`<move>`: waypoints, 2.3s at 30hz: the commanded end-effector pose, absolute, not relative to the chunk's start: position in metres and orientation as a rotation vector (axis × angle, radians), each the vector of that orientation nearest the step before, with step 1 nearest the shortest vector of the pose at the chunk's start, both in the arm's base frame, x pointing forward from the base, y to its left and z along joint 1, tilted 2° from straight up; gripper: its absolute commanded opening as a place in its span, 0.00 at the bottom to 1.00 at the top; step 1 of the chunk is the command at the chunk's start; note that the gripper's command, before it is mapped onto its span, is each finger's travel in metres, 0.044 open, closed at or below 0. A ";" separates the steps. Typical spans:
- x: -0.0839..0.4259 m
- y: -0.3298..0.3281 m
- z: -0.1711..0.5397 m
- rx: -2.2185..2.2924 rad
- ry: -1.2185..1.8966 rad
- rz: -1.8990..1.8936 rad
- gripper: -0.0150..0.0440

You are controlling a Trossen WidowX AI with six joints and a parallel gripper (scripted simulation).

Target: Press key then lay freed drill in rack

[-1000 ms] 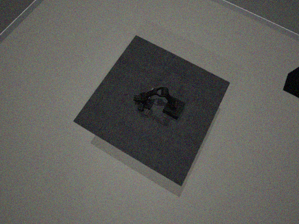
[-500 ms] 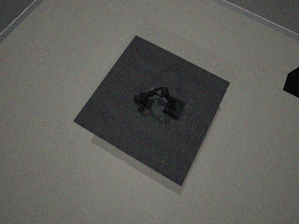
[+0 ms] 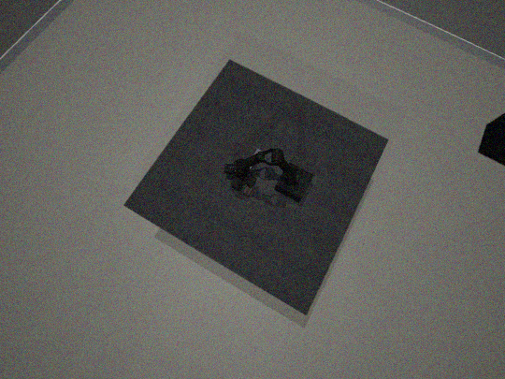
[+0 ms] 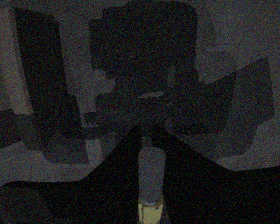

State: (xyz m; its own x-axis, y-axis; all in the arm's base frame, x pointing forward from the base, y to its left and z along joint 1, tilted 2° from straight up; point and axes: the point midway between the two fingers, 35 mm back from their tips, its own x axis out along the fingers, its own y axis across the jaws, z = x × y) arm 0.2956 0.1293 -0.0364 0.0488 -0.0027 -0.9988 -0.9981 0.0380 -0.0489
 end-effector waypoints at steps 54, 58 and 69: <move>0.298 0.142 -0.039 -1.202 1.188 1.147 1.00; 0.298 0.140 -0.039 -1.202 1.188 1.147 1.00; 0.299 0.139 -0.039 -1.204 1.188 1.142 0.87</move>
